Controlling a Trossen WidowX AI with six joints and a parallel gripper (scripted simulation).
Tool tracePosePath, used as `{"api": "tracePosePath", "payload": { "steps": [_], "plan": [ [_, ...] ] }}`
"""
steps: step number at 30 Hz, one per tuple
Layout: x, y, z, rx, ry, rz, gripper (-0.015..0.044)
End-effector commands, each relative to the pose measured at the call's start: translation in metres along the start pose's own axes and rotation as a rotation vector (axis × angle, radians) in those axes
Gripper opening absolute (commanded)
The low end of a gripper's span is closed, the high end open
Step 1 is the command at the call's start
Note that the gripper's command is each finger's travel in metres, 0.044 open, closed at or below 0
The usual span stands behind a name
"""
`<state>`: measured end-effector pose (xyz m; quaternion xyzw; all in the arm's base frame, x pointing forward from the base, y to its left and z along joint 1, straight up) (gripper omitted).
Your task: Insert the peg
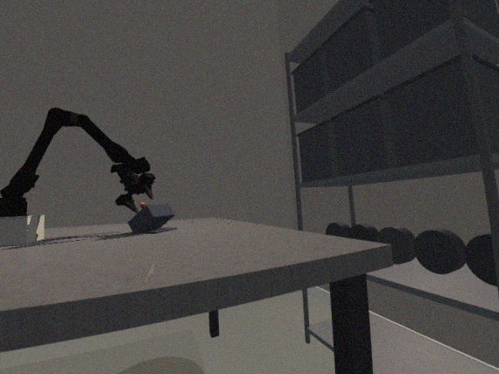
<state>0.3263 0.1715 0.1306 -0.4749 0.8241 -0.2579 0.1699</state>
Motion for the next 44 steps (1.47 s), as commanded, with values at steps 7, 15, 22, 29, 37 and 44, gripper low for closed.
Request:
{"api": "tracePosePath", "payload": {
  "steps": [7, 15, 22, 29, 37, 44],
  "plan": [
    [-0.003, -0.002, -0.028, 0.005, -0.004, 0.006, 0.044],
    [-0.004, 0.0, -0.046, 0.003, -0.001, 0.003, 0.044],
    [-0.004, 0.002, -0.063, 0.001, 0.001, 0.001, 0.044],
    [-0.004, 0.006, -0.073, 0.001, 0.003, -0.001, 0.044],
    [-0.005, 0.007, -0.084, 0.0, 0.003, -0.001, 0.044],
    [-0.005, 0.007, -0.084, 0.0, 0.003, -0.001, 0.044]
  ]
}}
Point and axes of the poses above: the point midway between the two fingers, 35 mm back from their tips, its own z axis out along the fingers, its own y axis across the jaws, x = y × z, the point moved 9 cm from there along -z, back along the fingers, and after that the axes turned 1 degree about -z, right-handed, at the moved point
